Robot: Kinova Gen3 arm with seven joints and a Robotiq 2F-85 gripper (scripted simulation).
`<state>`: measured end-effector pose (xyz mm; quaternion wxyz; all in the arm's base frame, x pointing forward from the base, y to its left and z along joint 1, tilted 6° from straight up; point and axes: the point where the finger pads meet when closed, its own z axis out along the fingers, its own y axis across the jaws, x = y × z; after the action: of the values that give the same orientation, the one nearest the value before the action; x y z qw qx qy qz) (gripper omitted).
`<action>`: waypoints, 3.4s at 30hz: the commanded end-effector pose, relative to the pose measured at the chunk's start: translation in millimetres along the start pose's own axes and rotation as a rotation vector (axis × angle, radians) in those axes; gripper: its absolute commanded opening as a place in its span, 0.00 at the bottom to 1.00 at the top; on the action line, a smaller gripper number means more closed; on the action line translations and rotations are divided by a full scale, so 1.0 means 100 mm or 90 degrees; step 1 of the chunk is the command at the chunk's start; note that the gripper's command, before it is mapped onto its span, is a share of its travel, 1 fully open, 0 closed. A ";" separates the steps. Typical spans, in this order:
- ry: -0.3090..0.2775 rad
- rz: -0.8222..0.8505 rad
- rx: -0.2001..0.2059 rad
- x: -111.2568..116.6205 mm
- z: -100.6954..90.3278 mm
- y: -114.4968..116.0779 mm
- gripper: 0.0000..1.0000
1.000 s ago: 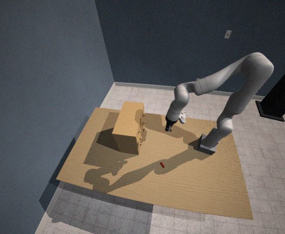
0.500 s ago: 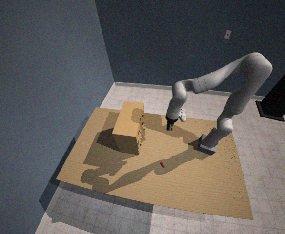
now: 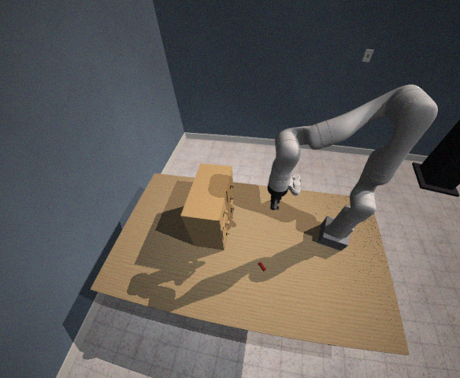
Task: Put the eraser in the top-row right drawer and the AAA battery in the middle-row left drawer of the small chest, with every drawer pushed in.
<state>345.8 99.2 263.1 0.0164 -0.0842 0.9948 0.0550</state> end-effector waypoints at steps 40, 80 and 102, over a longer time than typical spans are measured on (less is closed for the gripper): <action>0.010 0.000 0.000 0.01 -0.04 0.00 0.00; 0.010 0.000 0.000 0.01 -0.04 0.00 1.00; 0.010 0.000 0.000 0.01 -0.04 0.00 1.00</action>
<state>344.2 98.7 266.0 0.0080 -0.0848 0.9949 0.0545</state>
